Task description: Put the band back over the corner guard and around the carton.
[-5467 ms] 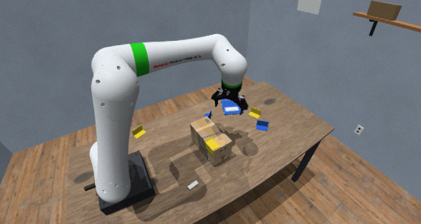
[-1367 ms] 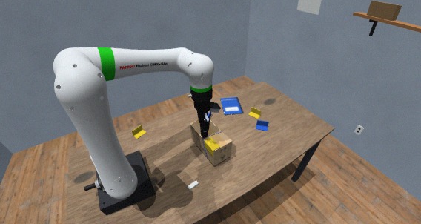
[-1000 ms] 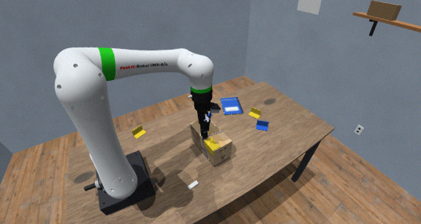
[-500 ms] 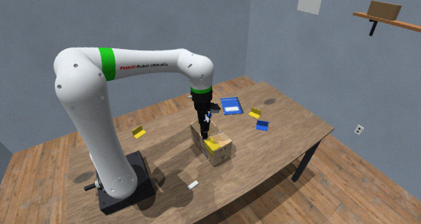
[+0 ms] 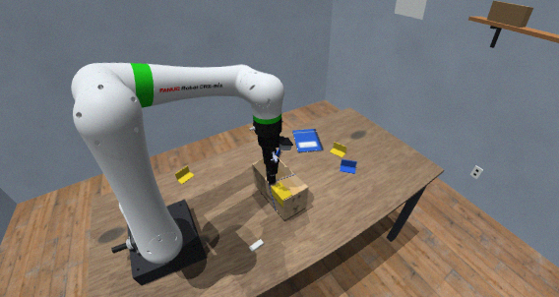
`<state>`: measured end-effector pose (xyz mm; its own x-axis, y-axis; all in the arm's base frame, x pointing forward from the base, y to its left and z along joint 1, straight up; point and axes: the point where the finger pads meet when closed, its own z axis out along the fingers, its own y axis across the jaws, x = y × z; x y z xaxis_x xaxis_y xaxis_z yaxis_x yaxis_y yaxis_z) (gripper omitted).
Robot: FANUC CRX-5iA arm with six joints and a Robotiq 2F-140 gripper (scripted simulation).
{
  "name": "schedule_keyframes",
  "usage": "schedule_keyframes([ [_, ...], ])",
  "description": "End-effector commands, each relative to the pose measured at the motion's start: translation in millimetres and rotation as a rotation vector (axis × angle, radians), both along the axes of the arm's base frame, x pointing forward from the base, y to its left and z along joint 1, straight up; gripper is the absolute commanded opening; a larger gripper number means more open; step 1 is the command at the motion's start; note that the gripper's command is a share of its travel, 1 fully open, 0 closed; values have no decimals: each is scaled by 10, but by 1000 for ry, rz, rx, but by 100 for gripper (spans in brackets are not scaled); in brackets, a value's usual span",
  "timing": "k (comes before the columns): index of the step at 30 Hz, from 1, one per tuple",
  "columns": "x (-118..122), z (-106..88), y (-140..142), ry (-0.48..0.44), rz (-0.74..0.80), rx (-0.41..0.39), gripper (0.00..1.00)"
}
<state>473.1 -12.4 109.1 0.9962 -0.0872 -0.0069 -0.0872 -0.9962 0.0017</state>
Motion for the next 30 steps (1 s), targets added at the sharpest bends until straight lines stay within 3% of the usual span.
schedule_keyframes([
  [1,6,7,-1,-2,0,0,18],
  [30,5,-35,-1,-2,0,0,18],
])
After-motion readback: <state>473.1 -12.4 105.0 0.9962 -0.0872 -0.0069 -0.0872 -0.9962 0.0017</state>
